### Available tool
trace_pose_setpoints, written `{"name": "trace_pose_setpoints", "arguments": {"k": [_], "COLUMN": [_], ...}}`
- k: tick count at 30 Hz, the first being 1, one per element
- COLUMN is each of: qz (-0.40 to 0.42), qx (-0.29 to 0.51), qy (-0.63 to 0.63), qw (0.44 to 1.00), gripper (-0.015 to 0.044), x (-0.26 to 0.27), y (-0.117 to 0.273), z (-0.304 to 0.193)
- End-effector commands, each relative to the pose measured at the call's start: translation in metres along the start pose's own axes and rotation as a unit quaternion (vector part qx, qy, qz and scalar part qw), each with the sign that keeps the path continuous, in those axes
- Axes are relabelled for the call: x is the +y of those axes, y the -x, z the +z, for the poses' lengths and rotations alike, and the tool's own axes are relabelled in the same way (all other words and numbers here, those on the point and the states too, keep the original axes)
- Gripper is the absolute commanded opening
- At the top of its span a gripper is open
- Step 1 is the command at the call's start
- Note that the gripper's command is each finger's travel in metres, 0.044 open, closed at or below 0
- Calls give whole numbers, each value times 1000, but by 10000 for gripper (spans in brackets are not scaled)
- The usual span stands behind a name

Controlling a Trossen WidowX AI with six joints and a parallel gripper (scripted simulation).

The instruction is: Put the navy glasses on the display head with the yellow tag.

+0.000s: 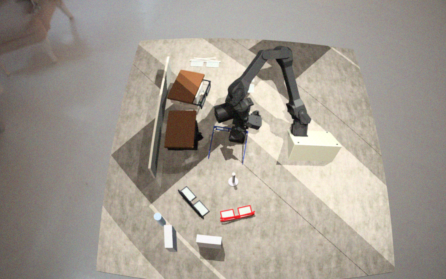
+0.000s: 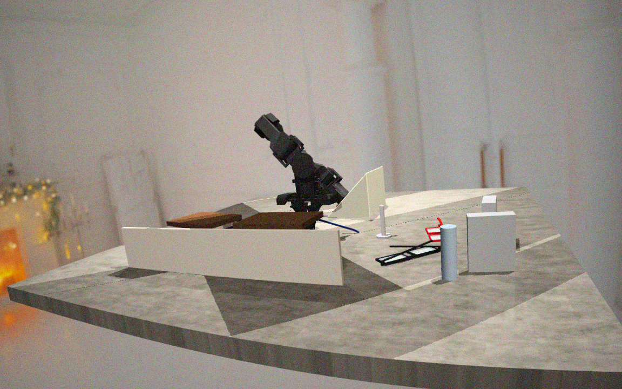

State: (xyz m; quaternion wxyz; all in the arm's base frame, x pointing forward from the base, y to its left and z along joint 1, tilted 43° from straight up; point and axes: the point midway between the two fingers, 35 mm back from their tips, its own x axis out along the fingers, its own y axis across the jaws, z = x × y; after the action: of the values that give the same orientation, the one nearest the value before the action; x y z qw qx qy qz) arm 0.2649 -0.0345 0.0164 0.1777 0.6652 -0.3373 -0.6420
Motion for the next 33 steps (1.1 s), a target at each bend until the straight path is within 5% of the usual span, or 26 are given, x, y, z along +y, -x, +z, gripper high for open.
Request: {"name": "trace_pose_setpoints", "arguments": {"k": [1, 24, 33], "qz": [0, 3, 2], "qx": [0, 0, -1], "qy": [0, 3, 3], "qw": [1000, 1000, 1000], "gripper": [107, 107, 107], "x": [0, -11, 0], "y": [0, 9, 57], "z": [0, 1, 1]}}
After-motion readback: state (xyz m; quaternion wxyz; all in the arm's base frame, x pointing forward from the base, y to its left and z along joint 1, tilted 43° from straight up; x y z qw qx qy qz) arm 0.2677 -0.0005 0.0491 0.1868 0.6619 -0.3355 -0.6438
